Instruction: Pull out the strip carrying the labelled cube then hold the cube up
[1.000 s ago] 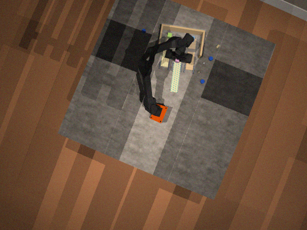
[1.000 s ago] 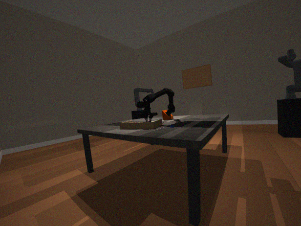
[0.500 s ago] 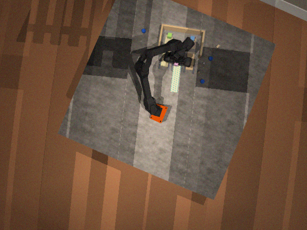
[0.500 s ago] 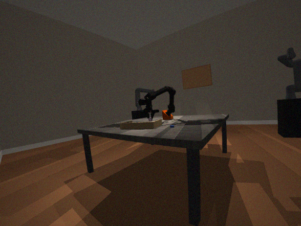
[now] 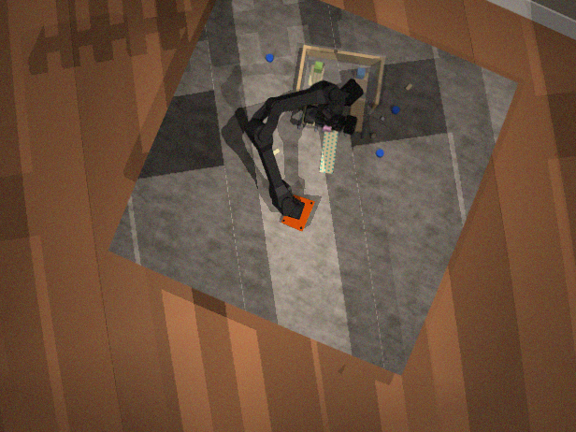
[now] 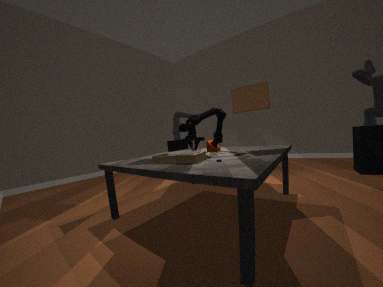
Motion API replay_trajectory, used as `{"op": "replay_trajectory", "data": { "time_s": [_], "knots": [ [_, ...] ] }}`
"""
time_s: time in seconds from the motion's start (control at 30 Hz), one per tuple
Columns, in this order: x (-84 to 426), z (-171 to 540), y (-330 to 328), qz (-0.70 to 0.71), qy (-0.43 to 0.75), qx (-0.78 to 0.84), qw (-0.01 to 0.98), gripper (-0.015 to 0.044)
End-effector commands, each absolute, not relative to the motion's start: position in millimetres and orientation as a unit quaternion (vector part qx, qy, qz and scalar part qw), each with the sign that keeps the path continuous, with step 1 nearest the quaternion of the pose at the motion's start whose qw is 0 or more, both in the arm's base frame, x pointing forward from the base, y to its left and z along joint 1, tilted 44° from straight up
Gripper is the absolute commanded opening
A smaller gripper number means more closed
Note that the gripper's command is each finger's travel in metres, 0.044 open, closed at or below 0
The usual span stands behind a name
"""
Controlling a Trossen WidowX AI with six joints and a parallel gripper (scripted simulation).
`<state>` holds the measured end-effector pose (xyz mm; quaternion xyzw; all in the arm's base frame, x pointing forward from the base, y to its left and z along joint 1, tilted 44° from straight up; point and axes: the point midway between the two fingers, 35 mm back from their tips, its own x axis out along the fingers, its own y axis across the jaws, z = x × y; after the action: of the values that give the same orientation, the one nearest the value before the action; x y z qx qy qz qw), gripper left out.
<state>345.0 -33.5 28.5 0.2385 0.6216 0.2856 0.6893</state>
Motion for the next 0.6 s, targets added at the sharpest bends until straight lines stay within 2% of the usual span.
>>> {"op": "replay_trajectory", "data": {
  "time_s": [0.0, 0.27, 0.57],
  "knots": [
    [328.4, 30.5, -35.8, 0.283, 0.620, 0.236, 0.693, 0.0000],
    [301.5, 28.5, -33.4, 0.283, 0.620, 0.237, 0.693, 0.0000],
    [298.8, 51.4, -55.5, 0.282, 0.620, 0.236, 0.692, 0.0000]
  ]
}}
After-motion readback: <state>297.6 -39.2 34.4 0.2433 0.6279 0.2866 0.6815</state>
